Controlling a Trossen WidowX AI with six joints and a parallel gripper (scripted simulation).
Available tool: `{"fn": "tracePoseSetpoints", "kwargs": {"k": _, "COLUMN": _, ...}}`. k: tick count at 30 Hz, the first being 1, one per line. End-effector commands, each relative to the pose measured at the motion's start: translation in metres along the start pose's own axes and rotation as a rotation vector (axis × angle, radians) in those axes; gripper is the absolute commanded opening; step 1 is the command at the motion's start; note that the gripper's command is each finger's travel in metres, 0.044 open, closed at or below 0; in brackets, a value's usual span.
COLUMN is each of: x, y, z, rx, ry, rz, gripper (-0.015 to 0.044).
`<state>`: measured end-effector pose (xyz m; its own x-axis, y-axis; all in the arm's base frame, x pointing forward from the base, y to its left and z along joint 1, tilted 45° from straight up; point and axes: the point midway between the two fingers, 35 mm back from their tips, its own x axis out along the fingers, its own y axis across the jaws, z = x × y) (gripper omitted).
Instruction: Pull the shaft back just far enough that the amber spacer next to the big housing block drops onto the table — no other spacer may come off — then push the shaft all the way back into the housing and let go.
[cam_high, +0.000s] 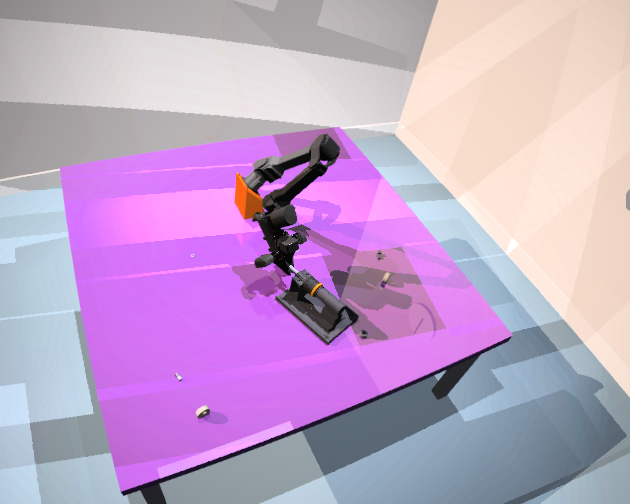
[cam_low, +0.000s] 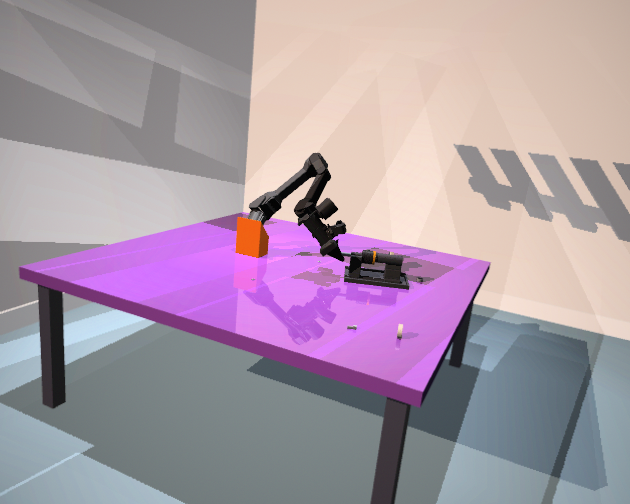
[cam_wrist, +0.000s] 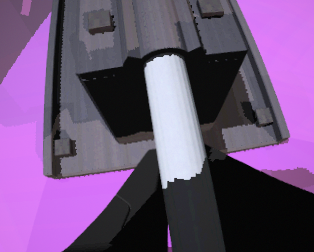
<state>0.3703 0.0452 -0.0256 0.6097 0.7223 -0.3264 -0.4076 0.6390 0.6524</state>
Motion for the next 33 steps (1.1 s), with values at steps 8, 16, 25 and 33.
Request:
{"fn": "tracePoseSetpoints", "kwargs": {"k": 8, "x": -0.0012, "y": 0.0004, "z": -0.001, "rx": -0.002, "ry": 0.0, "rz": 0.003, "gripper": 0.0}}
{"fn": "tracePoseSetpoints", "kwargs": {"k": 16, "x": -0.0017, "y": 0.0004, "z": -0.0015, "rx": -0.002, "ry": 0.0, "rz": 0.003, "gripper": 0.0}}
{"fn": "tracePoseSetpoints", "kwargs": {"k": 25, "x": -0.0022, "y": 0.0004, "z": -0.002, "rx": -0.002, "ry": 0.0, "rz": 0.003, "gripper": 0.0}}
{"fn": "tracePoseSetpoints", "kwargs": {"k": 33, "x": -0.0027, "y": 0.0004, "z": -0.0025, "rx": -0.002, "ry": 0.0, "rz": 0.003, "gripper": 0.0}}
